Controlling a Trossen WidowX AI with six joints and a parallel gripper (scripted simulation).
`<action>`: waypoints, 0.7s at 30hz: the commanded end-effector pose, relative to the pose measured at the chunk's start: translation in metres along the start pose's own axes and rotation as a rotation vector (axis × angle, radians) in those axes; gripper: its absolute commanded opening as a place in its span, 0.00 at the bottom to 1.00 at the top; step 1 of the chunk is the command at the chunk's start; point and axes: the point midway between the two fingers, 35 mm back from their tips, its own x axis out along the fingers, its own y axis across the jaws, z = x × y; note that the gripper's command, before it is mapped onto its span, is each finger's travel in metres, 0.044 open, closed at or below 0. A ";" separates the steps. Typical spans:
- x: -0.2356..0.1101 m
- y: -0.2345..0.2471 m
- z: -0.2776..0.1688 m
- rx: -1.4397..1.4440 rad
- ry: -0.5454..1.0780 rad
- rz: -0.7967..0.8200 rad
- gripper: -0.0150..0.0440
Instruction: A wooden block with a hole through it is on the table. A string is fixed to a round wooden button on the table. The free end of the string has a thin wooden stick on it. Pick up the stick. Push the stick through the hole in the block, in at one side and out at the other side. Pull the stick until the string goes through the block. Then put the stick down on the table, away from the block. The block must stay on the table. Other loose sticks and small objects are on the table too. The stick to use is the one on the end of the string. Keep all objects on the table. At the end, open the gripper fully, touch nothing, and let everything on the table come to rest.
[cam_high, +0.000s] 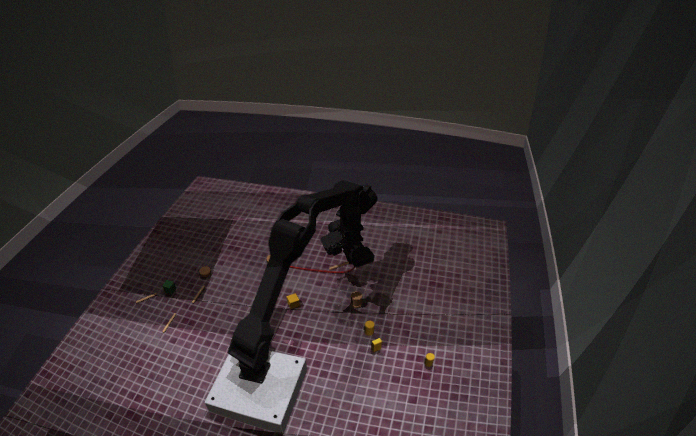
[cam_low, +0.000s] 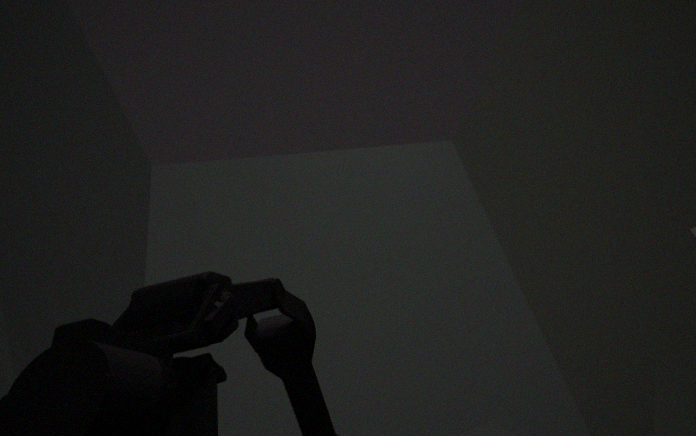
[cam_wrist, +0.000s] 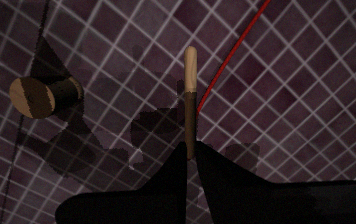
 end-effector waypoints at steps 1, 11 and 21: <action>0.002 0.004 0.001 -0.005 0.002 0.003 0.25; 0.010 0.012 0.005 -0.005 0.001 0.003 0.25; 0.018 0.020 0.009 -0.005 0.000 0.004 0.25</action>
